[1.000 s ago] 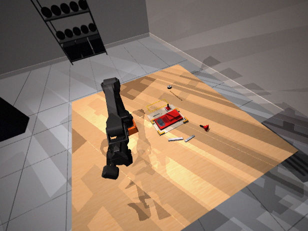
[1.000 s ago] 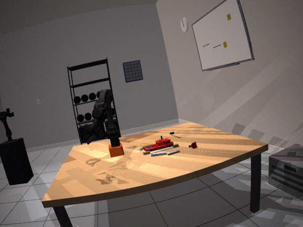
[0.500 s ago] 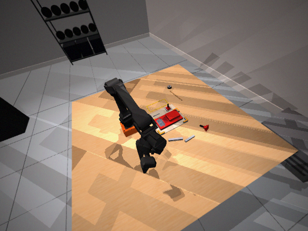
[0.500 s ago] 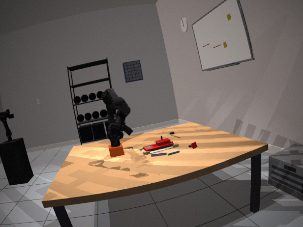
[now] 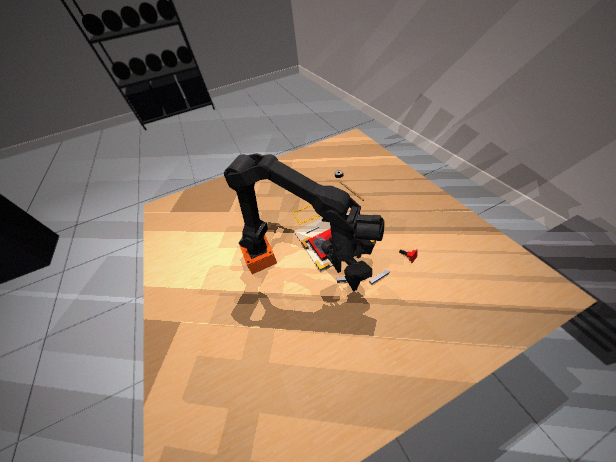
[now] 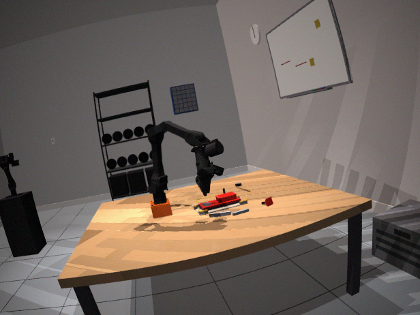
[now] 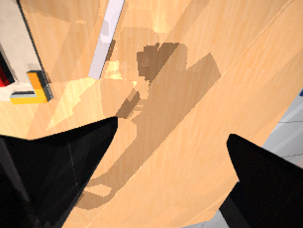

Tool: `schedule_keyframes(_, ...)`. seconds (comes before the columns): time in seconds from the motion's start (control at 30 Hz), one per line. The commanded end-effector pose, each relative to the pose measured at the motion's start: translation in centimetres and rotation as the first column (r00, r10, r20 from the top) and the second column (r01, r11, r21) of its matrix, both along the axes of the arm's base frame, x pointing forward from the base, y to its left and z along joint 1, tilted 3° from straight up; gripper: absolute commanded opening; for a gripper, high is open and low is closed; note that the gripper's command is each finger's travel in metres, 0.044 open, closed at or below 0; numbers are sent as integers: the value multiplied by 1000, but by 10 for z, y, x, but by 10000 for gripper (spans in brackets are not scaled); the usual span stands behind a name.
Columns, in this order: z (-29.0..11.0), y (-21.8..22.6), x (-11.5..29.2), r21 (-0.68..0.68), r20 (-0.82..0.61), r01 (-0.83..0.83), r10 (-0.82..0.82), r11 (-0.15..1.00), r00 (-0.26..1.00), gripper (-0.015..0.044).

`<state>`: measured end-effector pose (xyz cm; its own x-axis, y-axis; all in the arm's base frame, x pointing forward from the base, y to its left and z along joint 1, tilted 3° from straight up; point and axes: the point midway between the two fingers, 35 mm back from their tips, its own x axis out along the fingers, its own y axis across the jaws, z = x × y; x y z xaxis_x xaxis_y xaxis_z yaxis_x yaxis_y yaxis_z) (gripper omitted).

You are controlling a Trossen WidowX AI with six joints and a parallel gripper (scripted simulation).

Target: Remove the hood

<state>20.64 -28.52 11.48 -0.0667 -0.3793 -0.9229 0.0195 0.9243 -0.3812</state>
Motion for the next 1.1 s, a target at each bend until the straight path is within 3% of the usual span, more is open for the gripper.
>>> schedule_keyframes(0.0,-7,42,50,74,64,-36,31,997,997,440)
schedule_keyframes(0.2,-15,116,103,190,117,-78,57,979,992,440)
schedule_keyframes(0.43,-23,213,136,324,120,-104,68,940,990,440)
schedule_keyframes(1.07,-33,222,134,336,117,-105,69,936,991,440)
